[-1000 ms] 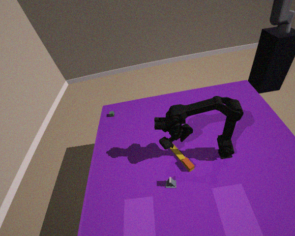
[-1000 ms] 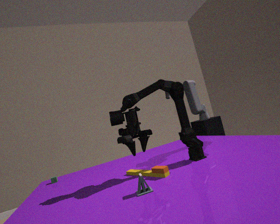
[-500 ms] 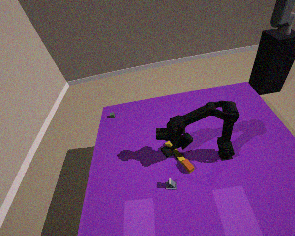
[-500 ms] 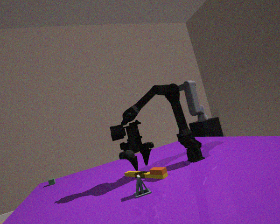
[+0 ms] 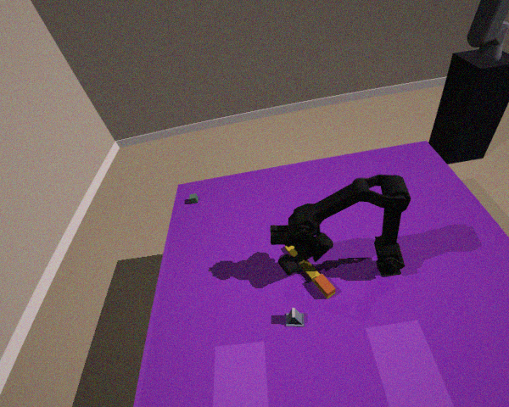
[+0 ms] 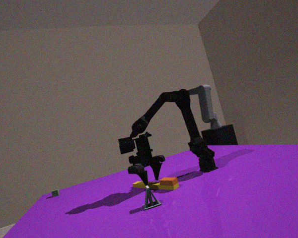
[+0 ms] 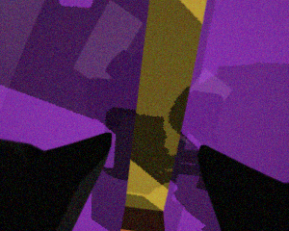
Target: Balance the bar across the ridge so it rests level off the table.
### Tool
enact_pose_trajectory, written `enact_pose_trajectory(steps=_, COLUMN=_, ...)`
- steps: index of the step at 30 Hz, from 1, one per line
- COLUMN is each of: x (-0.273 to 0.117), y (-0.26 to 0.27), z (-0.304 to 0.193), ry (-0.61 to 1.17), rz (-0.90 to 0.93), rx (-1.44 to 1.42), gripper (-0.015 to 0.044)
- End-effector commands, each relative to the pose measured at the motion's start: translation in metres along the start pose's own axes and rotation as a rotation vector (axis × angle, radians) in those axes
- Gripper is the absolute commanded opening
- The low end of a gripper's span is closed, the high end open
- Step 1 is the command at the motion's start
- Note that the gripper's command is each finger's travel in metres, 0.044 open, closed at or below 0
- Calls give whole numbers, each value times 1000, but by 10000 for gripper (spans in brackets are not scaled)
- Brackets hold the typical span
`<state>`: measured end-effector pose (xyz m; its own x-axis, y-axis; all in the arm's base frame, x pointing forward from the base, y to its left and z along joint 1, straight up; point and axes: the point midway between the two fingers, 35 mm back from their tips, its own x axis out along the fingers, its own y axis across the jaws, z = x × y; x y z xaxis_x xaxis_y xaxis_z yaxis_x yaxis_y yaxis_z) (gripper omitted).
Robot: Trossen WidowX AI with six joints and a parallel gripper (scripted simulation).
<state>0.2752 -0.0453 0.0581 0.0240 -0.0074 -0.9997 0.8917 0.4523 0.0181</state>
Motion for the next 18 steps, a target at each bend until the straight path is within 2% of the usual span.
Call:
enact_pose_trajectory(steps=1, x=6, y=0, z=-1, ry=3, rz=1, rx=3, gripper=315)
enact_pose_trajectory(steps=16, x=12, y=0, z=-1, ry=3, rz=1, rx=3, gripper=315)
enact_pose_trajectory(steps=18, x=11, y=-1, z=-1, ry=2, rz=-2, rx=0, gripper=262)
